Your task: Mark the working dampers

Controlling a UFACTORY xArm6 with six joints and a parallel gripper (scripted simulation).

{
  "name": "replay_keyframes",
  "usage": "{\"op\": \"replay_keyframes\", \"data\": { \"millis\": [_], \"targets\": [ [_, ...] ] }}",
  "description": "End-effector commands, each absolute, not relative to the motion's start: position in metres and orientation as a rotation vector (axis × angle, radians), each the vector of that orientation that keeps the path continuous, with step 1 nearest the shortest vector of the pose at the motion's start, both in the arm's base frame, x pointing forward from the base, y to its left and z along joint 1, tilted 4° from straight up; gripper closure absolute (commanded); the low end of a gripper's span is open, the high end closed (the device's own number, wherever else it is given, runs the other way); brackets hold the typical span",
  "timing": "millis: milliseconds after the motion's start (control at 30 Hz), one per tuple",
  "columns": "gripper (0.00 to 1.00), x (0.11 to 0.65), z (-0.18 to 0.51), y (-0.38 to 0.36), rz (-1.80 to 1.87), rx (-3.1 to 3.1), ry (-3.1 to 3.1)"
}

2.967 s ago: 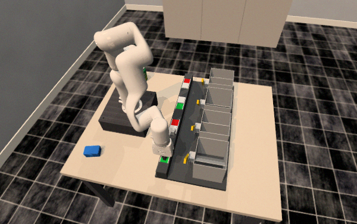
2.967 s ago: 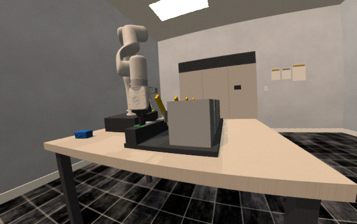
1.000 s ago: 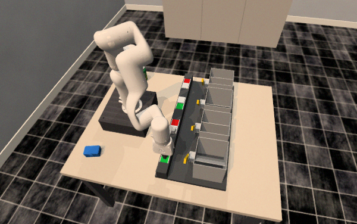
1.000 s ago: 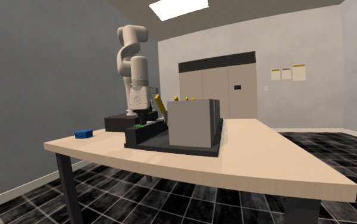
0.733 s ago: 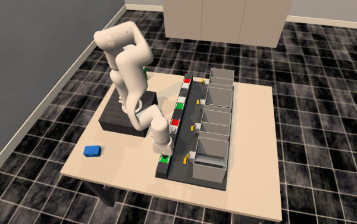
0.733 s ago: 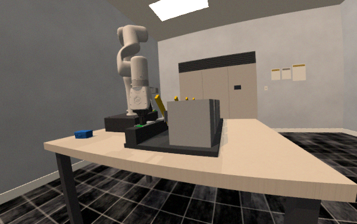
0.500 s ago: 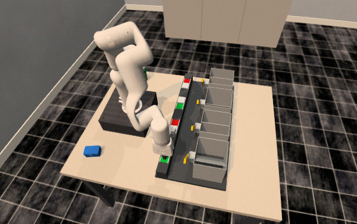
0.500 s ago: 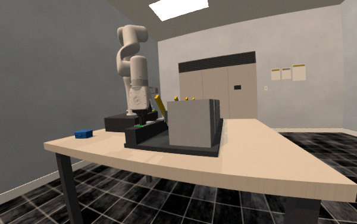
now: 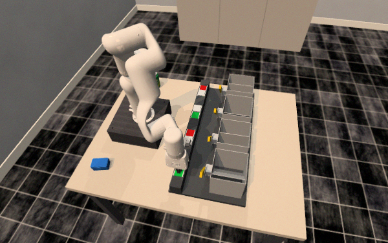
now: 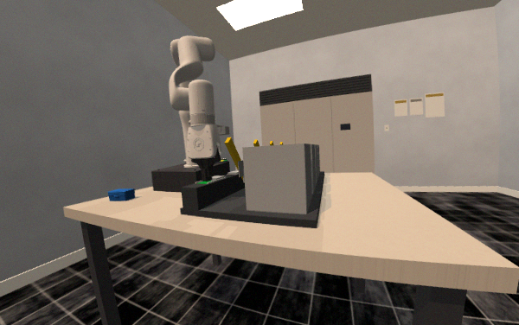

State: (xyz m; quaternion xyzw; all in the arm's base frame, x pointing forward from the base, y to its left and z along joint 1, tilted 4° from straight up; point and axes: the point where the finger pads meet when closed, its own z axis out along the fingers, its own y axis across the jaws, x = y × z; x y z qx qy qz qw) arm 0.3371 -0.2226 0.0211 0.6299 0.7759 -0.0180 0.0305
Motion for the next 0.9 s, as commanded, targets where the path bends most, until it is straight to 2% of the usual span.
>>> {"op": "replay_keyframes", "data": {
  "millis": [0,867],
  "targets": [
    [1.0,0.338,0.028,-0.223,-0.055,1.939,2.388],
    [1.0,0.337,0.06,-0.221,-0.055,1.939,2.388]
  ]
}}
